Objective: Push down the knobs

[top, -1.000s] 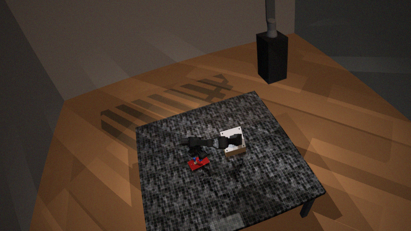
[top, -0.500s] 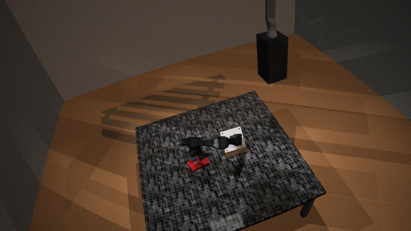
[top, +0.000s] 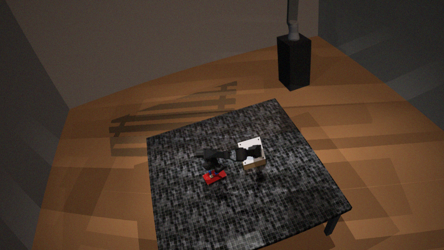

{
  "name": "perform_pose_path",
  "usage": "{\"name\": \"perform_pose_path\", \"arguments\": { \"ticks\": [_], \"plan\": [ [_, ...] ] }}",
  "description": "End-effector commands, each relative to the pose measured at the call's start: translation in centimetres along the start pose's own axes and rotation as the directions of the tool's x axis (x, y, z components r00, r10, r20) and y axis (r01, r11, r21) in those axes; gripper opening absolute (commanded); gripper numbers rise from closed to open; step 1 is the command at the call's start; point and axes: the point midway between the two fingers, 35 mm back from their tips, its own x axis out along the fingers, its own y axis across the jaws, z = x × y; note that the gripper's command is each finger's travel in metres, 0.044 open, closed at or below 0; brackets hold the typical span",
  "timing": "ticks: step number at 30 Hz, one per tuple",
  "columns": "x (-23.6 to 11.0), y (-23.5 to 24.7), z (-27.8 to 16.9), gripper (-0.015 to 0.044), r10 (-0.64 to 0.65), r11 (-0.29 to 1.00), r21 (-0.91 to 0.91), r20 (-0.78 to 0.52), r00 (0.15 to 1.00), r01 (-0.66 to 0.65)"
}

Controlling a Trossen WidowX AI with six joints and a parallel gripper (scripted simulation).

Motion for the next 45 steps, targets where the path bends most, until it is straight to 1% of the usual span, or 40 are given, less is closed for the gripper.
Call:
{"name": "perform_pose_path", "arguments": {
  "ticks": [1, 11, 33, 34, 41, 45],
  "plan": [
    [1.4, 0.2, 0.0, 0.0000, 0.018, 1.000, -0.016, -0.019, 1.000, -0.018],
    [1.2, 0.2, 0.1, 0.0000, 0.018, 1.000, -0.016, -0.019, 1.000, -0.018],
    [-2.1, 0.1, 0.1, 0.0000, 0.017, 1.000, -0.016, -0.020, 1.000, -0.017],
    [-1.5, 0.2, -0.2, 0.0026, 0.024, 1.000, -0.003, -0.019, 1.000, -0.024],
    [-1.5, 0.2, -0.2, 0.0210, 0.024, 1.000, -0.003, -0.019, 1.000, -0.024],
    [-2.1, -0.6, -0.4, 0.0105, -0.005, 0.999, 0.049, -0.031, 0.999, 0.007]
  ]
}}
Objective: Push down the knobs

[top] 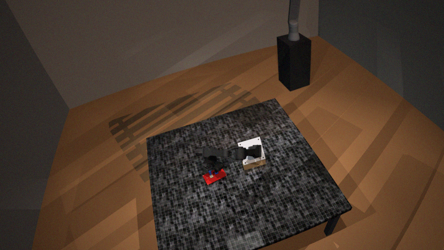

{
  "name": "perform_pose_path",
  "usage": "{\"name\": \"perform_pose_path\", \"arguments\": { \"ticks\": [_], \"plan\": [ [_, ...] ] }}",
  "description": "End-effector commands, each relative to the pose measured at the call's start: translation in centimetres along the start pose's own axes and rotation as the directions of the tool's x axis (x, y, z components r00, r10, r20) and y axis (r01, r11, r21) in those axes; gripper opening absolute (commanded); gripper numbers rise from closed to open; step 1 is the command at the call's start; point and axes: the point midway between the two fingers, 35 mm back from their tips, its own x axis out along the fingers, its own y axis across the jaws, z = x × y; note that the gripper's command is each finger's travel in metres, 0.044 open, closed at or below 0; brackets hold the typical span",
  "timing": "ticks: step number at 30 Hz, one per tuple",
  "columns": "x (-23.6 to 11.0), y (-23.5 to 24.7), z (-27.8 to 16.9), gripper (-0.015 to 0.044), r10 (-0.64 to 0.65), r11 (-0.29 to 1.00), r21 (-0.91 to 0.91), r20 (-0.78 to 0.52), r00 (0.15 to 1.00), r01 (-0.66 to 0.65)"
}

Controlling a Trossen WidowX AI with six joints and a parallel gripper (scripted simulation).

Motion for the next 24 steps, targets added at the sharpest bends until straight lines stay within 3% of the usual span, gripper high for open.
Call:
{"name": "perform_pose_path", "arguments": {
  "ticks": [1, 4, 14, 24],
  "plan": [
    [-0.6, -0.9, -0.4, 0.0079, -0.035, 0.998, 0.061, -0.016, 0.999, 0.036],
    [-0.9, -1.2, -0.4, 0.0000, -0.044, 0.991, 0.128, -0.020, 0.999, 0.046],
    [-1.4, -1.1, 0.3, 0.0000, -0.040, 0.892, 0.451, -0.017, 0.999, 0.043],
    [-1.9, -1.0, 1.0, 0.0000, -0.035, 0.686, 0.727, -0.015, 0.999, 0.035]
  ]
}}
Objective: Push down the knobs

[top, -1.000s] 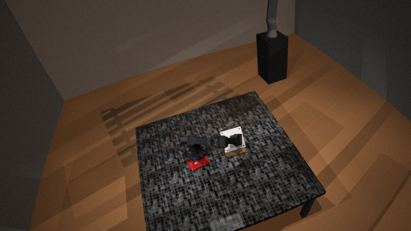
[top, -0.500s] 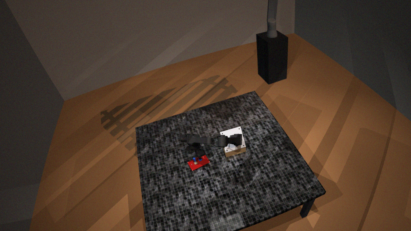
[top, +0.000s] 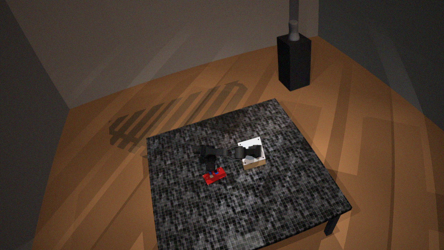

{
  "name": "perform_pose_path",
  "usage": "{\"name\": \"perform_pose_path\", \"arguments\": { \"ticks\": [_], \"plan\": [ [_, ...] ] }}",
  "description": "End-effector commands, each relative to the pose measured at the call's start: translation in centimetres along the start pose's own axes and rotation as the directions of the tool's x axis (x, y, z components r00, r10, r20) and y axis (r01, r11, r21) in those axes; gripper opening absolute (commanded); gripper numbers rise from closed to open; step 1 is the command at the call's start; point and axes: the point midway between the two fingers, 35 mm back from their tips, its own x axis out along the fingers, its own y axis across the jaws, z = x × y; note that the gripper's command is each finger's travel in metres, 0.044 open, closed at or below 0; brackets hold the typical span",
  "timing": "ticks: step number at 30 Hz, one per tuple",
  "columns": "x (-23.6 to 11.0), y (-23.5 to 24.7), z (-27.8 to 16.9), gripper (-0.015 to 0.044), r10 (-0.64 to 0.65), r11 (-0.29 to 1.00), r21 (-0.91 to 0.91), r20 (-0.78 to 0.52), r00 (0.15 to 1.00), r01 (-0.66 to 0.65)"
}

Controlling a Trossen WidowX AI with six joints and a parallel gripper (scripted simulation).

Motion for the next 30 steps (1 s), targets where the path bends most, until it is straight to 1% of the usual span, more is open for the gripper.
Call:
{"name": "perform_pose_path", "arguments": {
  "ticks": [1, 8, 15, 22, 30],
  "plan": [
    [-0.3, 0.3, 0.4, 0.0000, 0.000, 0.990, 0.144, 0.003, 1.000, -0.001],
    [-0.7, 0.6, 0.7, 0.0000, 0.004, 0.926, 0.377, 0.002, 1.000, -0.005],
    [-1.1, 1.0, 1.0, 0.0000, 0.008, 0.809, 0.588, 0.001, 1.000, -0.007],
    [-1.5, 1.3, 1.3, 0.0000, 0.012, 0.644, 0.765, 0.001, 1.000, -0.008],
    [-1.9, 1.8, 1.6, 0.0000, 0.016, 0.410, 0.912, -0.001, 1.000, -0.006]
  ]
}}
